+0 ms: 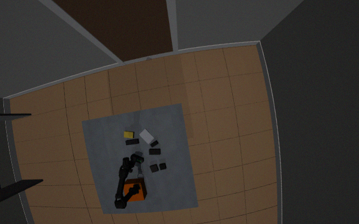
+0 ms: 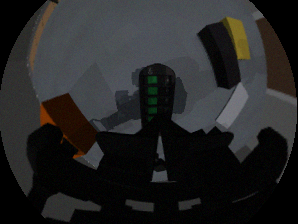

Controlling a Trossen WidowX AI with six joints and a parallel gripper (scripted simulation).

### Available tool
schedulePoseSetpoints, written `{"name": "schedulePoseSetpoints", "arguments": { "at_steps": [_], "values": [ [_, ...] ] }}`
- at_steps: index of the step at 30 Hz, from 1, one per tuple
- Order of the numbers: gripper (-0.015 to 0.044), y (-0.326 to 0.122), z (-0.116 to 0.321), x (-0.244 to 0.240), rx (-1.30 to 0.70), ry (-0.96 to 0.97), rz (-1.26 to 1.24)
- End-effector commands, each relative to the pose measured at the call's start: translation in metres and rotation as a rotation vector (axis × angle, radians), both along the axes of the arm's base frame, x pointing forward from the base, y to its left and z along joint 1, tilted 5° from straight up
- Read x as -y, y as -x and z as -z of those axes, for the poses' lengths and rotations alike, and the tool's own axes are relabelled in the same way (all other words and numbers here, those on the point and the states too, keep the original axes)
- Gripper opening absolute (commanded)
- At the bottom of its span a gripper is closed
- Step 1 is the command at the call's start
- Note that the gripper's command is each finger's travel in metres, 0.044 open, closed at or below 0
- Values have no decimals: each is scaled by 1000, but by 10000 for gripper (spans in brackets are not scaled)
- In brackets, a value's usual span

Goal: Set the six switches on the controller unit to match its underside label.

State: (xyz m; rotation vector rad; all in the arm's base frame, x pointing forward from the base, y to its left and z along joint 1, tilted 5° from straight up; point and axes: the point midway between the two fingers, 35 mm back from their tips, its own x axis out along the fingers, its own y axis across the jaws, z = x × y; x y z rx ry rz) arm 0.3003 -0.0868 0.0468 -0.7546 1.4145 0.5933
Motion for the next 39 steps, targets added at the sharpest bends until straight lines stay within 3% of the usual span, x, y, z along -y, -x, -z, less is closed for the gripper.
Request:
{"name": "schedulePoseSetpoints", "arguments": {
  "at_steps": [1, 20, 28, 39],
  "values": [
    [0, 3, 0, 0, -4, -3, -4],
    [0, 4, 1, 0, -4, -3, -4],
    [0, 34, 34, -26, -7, -6, -4],
    [0, 35, 35, -26, -16, -8, -7]
  ]
}}
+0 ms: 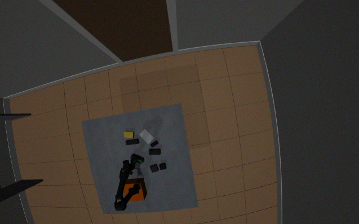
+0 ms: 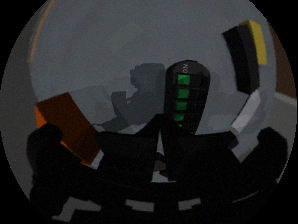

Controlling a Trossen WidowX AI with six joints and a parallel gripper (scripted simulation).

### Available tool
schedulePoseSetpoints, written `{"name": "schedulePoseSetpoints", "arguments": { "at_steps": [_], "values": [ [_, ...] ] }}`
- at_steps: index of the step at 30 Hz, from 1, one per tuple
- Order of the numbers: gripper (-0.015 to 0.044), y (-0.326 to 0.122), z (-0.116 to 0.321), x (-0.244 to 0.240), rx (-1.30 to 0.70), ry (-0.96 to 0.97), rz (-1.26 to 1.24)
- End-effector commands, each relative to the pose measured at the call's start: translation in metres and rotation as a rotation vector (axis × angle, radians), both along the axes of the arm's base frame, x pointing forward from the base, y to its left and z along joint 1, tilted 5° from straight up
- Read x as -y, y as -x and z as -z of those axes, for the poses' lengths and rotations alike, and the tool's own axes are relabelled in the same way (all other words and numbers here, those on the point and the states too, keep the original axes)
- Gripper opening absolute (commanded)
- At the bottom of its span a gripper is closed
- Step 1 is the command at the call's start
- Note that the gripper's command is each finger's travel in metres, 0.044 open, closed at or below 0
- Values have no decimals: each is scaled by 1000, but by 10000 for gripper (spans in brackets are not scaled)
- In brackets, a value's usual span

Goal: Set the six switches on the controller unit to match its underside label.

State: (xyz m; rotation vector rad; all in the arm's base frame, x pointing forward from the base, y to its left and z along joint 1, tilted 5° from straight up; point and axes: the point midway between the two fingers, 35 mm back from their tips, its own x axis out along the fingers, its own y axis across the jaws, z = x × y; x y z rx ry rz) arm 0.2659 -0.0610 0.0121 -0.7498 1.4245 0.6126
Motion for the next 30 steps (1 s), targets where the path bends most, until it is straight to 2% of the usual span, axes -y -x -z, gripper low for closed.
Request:
{"name": "schedulePoseSetpoints", "arguments": {
  "at_steps": [1, 4, 10, 15, 26, 30],
  "values": [
    [0, 0, 0, 0, 3, 1, 1],
    [0, 0, 0, 0, 1, 0, 0],
    [158, 3, -48, -3, 1, 0, 0],
    [289, 4, -50, -3, 1, 0, 0],
    [0, 4, -50, -3, 1, 0, 0],
    [0, 4, -50, -3, 1, 0, 0]
  ]
}}
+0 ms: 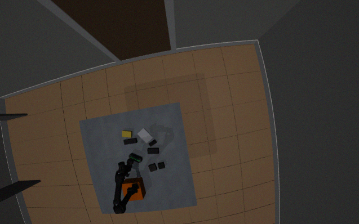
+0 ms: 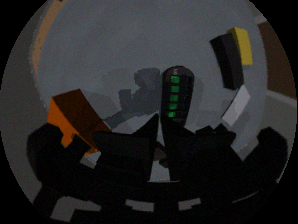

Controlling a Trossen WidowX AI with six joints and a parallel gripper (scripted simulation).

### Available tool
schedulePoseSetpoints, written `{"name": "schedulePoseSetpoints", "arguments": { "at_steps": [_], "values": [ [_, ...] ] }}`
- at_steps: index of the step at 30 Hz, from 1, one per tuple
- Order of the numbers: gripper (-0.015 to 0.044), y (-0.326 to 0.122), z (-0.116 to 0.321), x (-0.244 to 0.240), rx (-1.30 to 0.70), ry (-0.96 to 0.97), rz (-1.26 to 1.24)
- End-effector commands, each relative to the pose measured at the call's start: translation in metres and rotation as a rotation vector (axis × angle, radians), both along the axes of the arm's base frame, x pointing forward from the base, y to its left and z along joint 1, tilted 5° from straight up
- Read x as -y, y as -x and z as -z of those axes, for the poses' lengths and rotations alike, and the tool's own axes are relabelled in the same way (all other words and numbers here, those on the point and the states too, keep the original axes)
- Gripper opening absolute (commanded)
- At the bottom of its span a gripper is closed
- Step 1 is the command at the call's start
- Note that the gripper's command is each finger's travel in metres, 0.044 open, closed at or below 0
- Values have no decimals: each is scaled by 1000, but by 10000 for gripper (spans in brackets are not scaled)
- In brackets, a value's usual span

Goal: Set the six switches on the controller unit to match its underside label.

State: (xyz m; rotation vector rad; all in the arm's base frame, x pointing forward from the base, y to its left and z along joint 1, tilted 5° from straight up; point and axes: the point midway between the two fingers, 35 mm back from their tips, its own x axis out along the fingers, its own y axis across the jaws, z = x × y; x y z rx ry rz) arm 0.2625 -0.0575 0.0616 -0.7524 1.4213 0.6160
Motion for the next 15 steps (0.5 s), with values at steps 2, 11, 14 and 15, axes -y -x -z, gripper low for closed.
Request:
{"name": "schedulePoseSetpoints", "arguments": {
  "at_steps": [2, 11, 14, 15],
  "values": [
    [0, 0, -1, 0, -1, 1, 4],
    [105, 0, 0, 0, 0, 0, 0],
    [184, 0, 0, 0, 0, 0, 0],
    [210, 0, 0, 0, 0, 0, 0]
  ]
}}
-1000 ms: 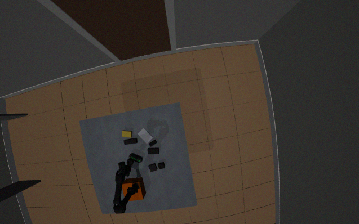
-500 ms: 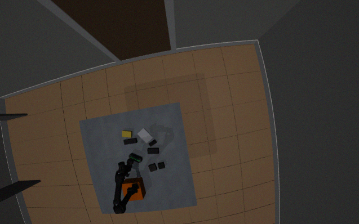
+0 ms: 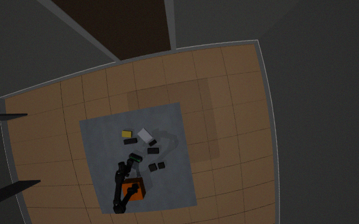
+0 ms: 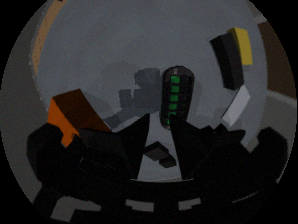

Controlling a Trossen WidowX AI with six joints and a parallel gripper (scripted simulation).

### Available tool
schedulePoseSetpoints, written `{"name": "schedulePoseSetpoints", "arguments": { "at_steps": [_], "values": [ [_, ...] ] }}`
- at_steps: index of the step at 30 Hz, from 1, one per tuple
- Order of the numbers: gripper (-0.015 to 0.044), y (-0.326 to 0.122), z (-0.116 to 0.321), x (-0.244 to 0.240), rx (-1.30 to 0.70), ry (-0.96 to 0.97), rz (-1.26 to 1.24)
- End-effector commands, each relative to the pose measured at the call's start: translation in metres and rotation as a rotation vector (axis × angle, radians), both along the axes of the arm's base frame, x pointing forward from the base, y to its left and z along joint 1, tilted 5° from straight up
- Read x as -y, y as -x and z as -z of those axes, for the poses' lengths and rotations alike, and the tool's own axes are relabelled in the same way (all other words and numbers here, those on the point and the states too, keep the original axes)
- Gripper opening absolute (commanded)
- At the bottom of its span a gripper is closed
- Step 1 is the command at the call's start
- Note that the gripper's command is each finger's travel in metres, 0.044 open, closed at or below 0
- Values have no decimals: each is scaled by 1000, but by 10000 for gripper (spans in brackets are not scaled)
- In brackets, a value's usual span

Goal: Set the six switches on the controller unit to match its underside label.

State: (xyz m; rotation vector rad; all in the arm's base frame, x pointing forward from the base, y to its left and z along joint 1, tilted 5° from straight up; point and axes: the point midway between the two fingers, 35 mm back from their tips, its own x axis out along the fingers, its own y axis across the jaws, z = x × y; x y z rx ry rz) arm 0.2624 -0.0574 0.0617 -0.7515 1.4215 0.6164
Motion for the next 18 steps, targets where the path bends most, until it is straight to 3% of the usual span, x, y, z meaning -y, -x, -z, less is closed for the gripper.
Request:
{"name": "schedulePoseSetpoints", "arguments": {
  "at_steps": [1, 9, 11, 18],
  "values": [
    [236, 0, 0, 0, 0, 1, 0],
    [440, 0, 0, 0, 0, 1, 0],
    [440, 0, 0, 0, 0, 1, 0],
    [256, 7, -77, -5, 0, 0, -1]
  ]
}}
